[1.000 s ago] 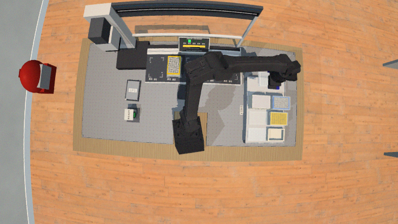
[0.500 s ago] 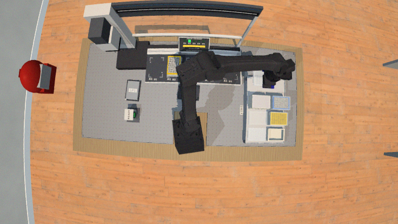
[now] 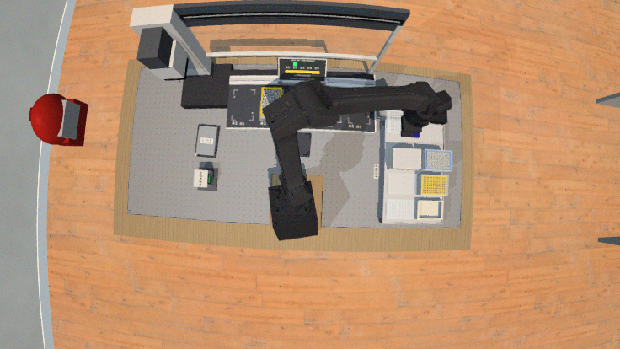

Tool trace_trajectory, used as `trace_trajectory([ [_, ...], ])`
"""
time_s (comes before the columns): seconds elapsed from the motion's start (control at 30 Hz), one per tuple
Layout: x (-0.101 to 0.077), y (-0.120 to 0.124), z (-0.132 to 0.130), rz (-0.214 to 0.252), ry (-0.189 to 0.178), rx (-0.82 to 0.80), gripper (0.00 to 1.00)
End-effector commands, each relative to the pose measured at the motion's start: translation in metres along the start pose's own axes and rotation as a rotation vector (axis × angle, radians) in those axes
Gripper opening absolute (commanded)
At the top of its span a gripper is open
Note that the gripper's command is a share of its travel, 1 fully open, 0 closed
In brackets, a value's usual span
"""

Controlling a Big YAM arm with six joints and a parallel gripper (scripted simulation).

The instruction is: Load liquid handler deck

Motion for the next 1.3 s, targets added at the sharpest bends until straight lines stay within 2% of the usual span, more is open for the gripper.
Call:
trace_trajectory([
  [0.0, -0.013, 0.008, 0.009, -0.040, -0.017, -0.012, 0.00],
  [0.77, -0.011, 0.057, 0.007, -0.037, -0.018, -0.010, 0.00],
  [0.87, -0.015, 0.054, -0.001, -0.046, -0.019, 0.012, 0.00],
  [0.97, -0.011, 0.067, 0.006, -0.032, -0.017, -0.008, 0.00],
  [1.13, -0.011, 0.078, 0.005, -0.035, -0.018, -0.009, 0.00],
  [1.27, -0.014, 0.078, -0.002, -0.043, -0.019, 0.014, 0.00],
])
Point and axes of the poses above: the point where the finger pads meet when closed, its own x axis out along the fingers, its own z axis across the jaws, y = z × x, the point moved 4 cm from there along -x, back along the fingers, and after that the axes turned 2 degrees about x, right-handed, at the moved point
